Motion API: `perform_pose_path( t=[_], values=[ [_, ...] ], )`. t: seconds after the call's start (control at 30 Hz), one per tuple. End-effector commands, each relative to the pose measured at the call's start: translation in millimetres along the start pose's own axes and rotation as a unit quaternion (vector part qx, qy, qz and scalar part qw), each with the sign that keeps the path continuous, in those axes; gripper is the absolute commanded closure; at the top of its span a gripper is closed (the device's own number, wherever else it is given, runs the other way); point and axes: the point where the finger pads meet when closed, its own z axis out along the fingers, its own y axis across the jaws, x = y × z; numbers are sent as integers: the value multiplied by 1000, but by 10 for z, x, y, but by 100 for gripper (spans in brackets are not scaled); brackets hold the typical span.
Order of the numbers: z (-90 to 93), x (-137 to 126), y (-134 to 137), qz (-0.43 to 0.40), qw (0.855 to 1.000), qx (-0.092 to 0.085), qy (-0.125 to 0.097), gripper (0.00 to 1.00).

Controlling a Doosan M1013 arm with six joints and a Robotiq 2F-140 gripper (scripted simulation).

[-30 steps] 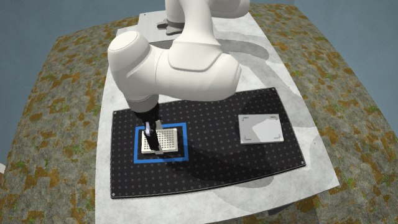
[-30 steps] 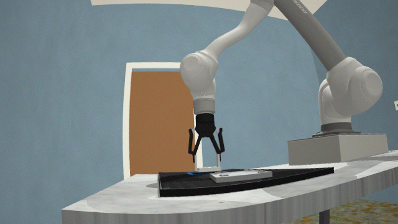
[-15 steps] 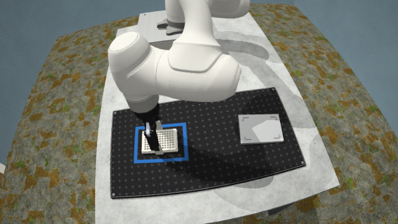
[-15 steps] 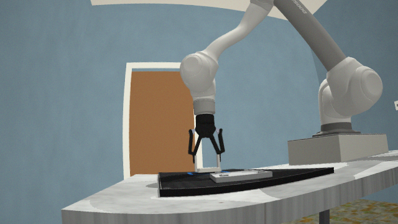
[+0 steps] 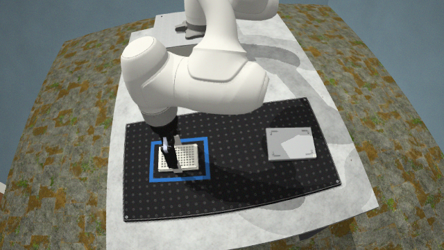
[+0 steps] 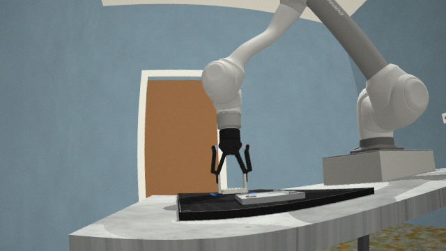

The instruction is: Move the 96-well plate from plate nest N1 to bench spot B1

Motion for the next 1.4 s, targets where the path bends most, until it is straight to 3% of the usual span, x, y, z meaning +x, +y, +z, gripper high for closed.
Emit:
perform_pose_path(
  t=[0.0, 0.73, 0.77, 1.37],
  values=[
    [2, 1, 0, 0, 1000, 0, 0, 100],
    [32, 1, 0, 0, 1000, 0, 0, 100],
    [34, 1, 0, 0, 1000, 0, 0, 0],
    [34, 1, 0, 0, 1000, 0, 0, 0]
  ],
)
